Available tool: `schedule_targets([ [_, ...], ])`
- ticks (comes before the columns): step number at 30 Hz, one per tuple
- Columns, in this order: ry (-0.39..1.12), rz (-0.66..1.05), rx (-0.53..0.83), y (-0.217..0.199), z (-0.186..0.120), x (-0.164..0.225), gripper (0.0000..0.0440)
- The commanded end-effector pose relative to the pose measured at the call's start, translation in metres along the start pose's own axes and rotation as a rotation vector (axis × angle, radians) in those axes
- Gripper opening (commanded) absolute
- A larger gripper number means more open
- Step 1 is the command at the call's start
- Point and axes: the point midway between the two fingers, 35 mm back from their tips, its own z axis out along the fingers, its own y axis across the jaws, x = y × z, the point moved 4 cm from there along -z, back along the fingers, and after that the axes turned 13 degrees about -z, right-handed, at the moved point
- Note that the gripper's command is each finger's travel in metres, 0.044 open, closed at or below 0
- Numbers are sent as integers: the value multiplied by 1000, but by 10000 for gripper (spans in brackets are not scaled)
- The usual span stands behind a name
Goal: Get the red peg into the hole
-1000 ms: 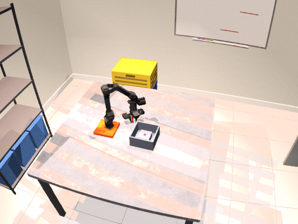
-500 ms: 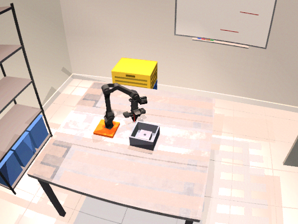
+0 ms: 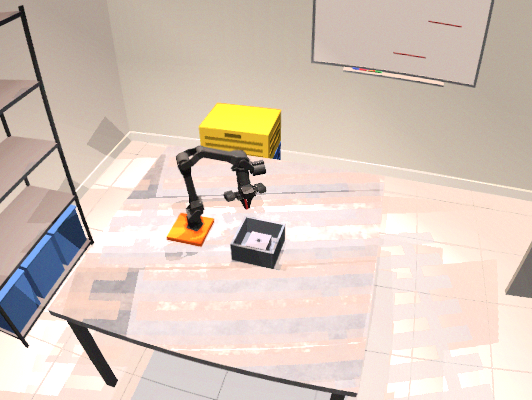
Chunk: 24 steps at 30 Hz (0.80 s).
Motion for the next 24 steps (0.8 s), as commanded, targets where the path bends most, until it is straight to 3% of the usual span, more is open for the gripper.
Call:
schedule_targets([
  [1,-28,49,-7,-2,-8,-14,0],
  [12,-97,180,-3,-12,-12,-65,0],
  [24,-136,234,17,-29,7,-119,0],
])
